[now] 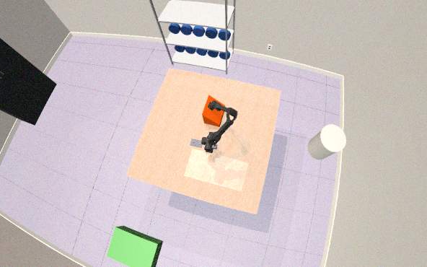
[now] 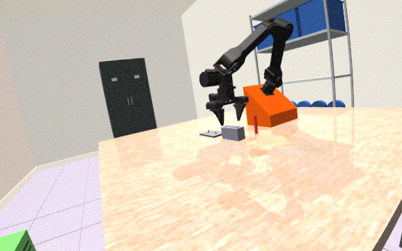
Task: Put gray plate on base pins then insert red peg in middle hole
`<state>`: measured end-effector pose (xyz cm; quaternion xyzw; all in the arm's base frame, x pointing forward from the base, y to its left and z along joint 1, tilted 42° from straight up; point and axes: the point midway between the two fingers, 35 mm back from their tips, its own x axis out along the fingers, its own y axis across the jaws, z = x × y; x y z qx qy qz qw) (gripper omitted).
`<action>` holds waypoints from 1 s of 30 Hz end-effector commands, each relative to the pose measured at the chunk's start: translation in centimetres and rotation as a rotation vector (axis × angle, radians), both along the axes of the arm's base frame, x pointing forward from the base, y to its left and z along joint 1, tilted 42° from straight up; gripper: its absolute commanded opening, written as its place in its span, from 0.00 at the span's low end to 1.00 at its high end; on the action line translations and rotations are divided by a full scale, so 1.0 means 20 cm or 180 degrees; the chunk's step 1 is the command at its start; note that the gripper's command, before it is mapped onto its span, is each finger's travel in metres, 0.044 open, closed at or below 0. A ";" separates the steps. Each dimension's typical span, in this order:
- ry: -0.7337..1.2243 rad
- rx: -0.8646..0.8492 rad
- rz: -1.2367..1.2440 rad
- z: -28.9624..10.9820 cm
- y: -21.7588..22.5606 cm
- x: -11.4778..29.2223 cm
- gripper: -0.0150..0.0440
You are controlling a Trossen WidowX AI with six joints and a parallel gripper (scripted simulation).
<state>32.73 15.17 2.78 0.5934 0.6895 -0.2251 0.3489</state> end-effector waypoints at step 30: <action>0.0029 0.0023 0.0004 -0.20 0.19 -0.03 1.00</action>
